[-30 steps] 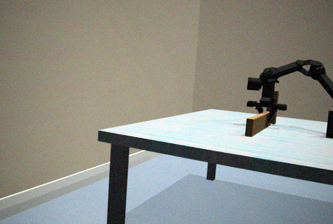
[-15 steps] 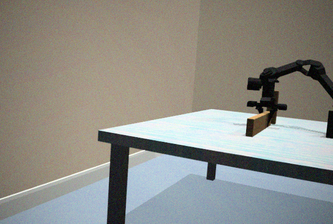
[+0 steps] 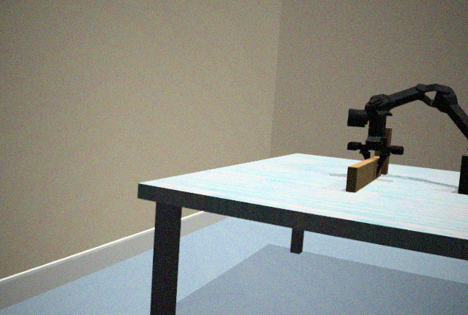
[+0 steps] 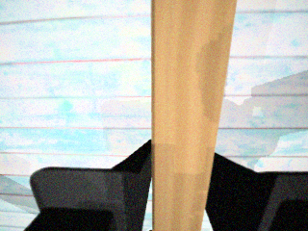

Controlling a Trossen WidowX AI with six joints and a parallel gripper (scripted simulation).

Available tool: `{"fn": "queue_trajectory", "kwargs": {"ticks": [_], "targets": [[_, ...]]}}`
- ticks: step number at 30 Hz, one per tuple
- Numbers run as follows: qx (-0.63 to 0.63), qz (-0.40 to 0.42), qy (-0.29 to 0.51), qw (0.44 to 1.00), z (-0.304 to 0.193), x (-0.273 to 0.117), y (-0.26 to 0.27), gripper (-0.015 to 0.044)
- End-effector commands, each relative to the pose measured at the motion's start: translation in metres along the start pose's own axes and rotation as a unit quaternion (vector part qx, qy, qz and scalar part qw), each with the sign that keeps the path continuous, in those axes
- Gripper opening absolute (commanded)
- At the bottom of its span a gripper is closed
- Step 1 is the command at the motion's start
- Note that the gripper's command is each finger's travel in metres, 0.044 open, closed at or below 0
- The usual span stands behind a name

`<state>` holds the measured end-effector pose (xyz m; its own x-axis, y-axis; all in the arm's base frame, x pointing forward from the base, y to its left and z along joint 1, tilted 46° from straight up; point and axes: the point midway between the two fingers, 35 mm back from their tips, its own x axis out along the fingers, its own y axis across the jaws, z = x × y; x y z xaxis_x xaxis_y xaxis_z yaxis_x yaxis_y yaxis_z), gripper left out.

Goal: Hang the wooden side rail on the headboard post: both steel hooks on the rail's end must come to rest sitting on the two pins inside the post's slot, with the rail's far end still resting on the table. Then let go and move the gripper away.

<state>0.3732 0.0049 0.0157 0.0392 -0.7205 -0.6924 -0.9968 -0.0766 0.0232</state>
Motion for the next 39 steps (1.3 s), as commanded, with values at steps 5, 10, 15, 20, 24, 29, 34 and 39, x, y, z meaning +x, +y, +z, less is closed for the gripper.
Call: {"fn": "queue_trajectory", "kwargs": {"ticks": [5, 10, 15, 20, 24, 29, 34, 39], "targets": [[-0.005, -0.005, -0.001, 1.000, 0.0023, -0.0059, -0.0009, 0.0000], [-0.005, -0.005, -0.001, 1.000, 0.0023, -0.0067, -0.0009, 0.0000], [-0.005, -0.005, -0.001, 1.000, 0.0023, -0.0076, -0.0009, 0.0000], [-0.005, -0.005, -0.001, 1.000, 0.0023, -0.0084, -0.0009, 0.0000], [-0.005, -0.005, -0.001, 1.000, 0.0023, -0.0091, -0.0009, 0.0000], [-0.005, -0.005, -0.001, 1.000, 0.0023, -0.0099, -0.0009, 0.0000], [-0.005, -0.005, -0.001, 1.000, 0.0023, -0.0107, -0.0009, 0.0000], [-0.005, -0.005, -0.001, 1.000, 0.0023, -0.0116, -0.0009, 0.0000]]}}
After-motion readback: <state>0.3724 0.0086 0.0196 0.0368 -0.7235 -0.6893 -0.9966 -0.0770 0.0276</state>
